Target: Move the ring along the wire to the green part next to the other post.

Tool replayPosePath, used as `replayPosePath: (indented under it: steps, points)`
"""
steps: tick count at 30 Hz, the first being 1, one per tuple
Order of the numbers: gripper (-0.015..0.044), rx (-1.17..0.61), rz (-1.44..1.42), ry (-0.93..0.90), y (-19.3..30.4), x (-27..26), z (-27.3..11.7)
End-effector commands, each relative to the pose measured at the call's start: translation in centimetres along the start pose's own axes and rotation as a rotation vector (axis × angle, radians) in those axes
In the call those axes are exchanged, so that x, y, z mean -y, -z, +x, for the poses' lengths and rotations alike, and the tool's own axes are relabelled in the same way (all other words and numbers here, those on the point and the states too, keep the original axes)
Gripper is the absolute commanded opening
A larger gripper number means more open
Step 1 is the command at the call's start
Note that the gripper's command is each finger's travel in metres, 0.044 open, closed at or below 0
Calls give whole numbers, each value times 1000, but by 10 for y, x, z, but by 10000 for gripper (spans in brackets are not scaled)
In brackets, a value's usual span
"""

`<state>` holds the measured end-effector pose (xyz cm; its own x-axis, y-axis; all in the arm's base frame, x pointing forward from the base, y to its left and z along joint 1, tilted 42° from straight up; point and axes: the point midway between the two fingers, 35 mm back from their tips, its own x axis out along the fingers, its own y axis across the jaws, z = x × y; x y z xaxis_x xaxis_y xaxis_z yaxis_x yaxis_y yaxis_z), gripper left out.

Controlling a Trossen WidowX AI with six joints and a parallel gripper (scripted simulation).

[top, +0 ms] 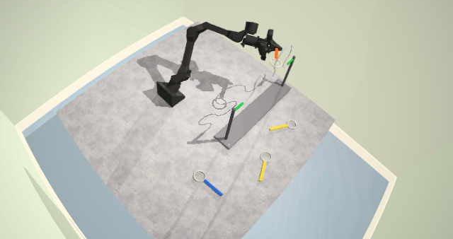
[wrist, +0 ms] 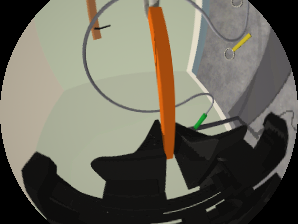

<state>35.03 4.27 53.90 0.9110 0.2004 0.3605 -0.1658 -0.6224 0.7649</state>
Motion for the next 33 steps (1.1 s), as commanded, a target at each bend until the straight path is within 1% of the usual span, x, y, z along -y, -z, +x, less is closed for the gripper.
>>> replayPosePath:
  steps: [1, 33]
  points:
    - [-150, 5, 51, -23, -2, 0, 0]
    - [-150, 10, 399, -210, -5, -13, -2]
